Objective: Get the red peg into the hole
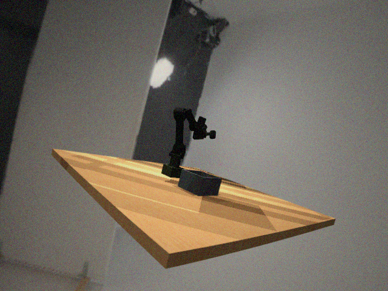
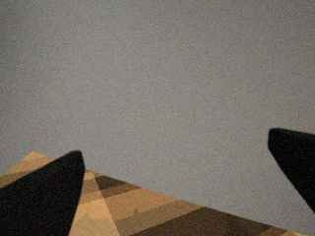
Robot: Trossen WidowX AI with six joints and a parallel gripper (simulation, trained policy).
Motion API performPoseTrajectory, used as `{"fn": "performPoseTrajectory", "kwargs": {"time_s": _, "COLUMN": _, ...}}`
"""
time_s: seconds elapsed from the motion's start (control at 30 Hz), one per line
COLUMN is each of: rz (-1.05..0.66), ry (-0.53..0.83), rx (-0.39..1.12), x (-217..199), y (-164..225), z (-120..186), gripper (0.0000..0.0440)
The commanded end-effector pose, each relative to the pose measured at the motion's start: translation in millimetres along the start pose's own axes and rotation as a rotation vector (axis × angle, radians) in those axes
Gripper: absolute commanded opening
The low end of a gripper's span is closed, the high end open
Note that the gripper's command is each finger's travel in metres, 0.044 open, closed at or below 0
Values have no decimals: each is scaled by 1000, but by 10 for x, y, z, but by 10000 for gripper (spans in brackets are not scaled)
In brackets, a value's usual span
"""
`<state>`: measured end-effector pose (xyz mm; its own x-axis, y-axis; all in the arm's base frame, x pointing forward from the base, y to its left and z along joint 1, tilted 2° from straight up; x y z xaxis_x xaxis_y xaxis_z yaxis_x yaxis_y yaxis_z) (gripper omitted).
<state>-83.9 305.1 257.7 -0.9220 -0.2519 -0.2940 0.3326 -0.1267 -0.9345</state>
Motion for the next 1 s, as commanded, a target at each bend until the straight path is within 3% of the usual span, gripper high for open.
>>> {"fn": "performPoseTrajectory", "kwargs": {"time_s": 0.0, "rz": -73, "ry": 55, "rx": 27, "x": -228, "y": -15, "z": 13, "gripper": 440}}
{"fn": "performPoseTrajectory", "kwargs": {"time_s": 0.4, "rz": -383, "ry": 317, "rx": 136, "x": -1174, "y": 42, "z": 256, "gripper": 440}}
{"fn": "performPoseTrajectory", "kwargs": {"time_s": 0.97, "rz": -827, "ry": 698, "rx": 253, "x": -2107, "y": 355, "z": 976, "gripper": 440}}
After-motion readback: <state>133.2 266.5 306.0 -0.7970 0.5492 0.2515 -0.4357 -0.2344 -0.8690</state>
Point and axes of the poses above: the point midway between the two fingers, 35 mm back from their tips, its own z axis back along the fingers, its own x axis across the jaws, y = z × x, the point moved 7 cm from there along z, back along the fingers, and after that the axes turned 3 degrees about z, right-handed, at the moved point
